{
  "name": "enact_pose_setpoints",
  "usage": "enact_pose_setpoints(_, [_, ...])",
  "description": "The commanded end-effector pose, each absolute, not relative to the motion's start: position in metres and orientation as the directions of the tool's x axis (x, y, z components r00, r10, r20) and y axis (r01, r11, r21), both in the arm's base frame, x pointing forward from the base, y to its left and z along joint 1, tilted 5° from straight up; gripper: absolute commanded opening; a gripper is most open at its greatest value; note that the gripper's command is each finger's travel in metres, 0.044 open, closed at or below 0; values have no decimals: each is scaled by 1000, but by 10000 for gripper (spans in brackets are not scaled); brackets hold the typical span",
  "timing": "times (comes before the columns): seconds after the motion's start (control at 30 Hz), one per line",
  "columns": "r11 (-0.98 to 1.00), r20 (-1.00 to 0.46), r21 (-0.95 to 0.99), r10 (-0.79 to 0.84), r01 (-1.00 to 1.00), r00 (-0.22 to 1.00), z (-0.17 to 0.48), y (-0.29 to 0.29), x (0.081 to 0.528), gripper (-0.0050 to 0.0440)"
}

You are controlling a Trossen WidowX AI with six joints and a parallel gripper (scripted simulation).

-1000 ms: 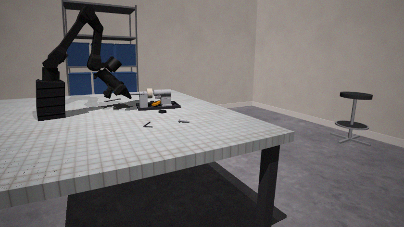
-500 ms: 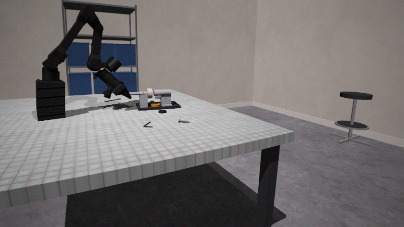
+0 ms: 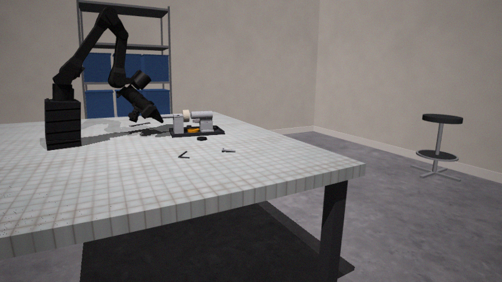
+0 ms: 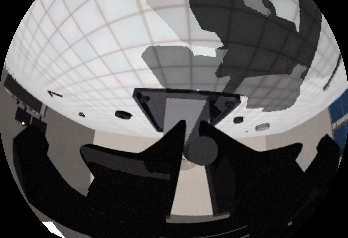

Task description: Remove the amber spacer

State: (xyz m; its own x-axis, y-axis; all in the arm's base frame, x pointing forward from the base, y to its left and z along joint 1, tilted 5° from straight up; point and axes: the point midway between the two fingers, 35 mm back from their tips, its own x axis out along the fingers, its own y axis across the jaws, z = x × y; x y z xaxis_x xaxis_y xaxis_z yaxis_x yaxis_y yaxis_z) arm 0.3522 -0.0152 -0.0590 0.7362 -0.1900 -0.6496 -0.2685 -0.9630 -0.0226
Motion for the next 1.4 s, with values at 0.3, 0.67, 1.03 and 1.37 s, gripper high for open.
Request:
enact_pose_setpoints(0.3, [-962,-649,-26,-190,-271,737,-57,-17,357,0])
enact_pose_setpoints(0.67, [-962,-649,-26,-190,-271,737,-57,-18,361,0])
enact_pose_setpoints(1.03, [-962,-649,-26,-190,-271,737,-56,-19,364,0])
enact_pose_setpoints(1.37, [-962,-649,-26,-190,-271,737,-56,-20,367,0])
